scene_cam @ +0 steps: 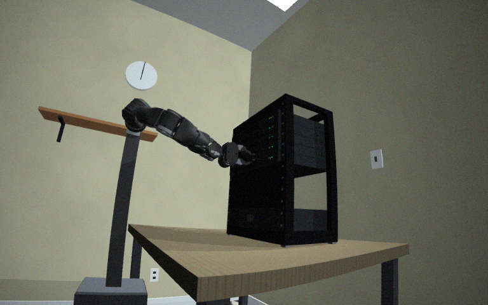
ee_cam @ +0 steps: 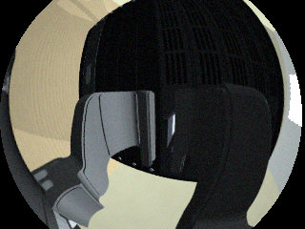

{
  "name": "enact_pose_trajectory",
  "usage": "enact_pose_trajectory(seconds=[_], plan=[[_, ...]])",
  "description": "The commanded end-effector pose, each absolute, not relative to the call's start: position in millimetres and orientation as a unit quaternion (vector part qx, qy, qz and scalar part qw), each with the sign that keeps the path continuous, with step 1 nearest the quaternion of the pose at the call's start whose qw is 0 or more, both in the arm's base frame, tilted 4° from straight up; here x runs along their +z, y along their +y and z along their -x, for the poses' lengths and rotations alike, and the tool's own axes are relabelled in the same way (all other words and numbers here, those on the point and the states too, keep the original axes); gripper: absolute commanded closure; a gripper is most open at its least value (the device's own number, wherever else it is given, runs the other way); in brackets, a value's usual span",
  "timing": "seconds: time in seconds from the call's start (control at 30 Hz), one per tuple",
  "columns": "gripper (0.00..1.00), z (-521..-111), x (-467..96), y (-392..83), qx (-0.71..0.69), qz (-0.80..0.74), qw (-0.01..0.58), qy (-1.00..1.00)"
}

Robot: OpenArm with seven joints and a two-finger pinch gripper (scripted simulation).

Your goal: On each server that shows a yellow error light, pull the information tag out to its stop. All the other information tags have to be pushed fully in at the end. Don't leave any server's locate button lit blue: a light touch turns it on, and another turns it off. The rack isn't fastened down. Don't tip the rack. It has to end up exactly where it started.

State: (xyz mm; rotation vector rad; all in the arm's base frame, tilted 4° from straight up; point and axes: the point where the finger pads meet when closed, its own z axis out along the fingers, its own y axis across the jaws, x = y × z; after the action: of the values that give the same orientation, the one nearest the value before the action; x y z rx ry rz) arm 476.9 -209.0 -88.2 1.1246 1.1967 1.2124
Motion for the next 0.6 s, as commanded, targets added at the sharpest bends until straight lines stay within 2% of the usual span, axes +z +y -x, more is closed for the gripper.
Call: enact_pose_trajectory(seconds=[0.0,0.17,0.4,0.57], plan=[[0.9,-476.6,-88.1,-209.1,0.506,-0.469,0.524,0.499],[0.9,-469.3,-89.4,-209.6,0.506,-0.47,0.524,0.499],[0.9,-430.4,-89.9,-210.3,0.506,-0.47,0.525,0.498],[0.9,-427.5,-88.4,-210.0,0.507,-0.469,0.525,0.497]])
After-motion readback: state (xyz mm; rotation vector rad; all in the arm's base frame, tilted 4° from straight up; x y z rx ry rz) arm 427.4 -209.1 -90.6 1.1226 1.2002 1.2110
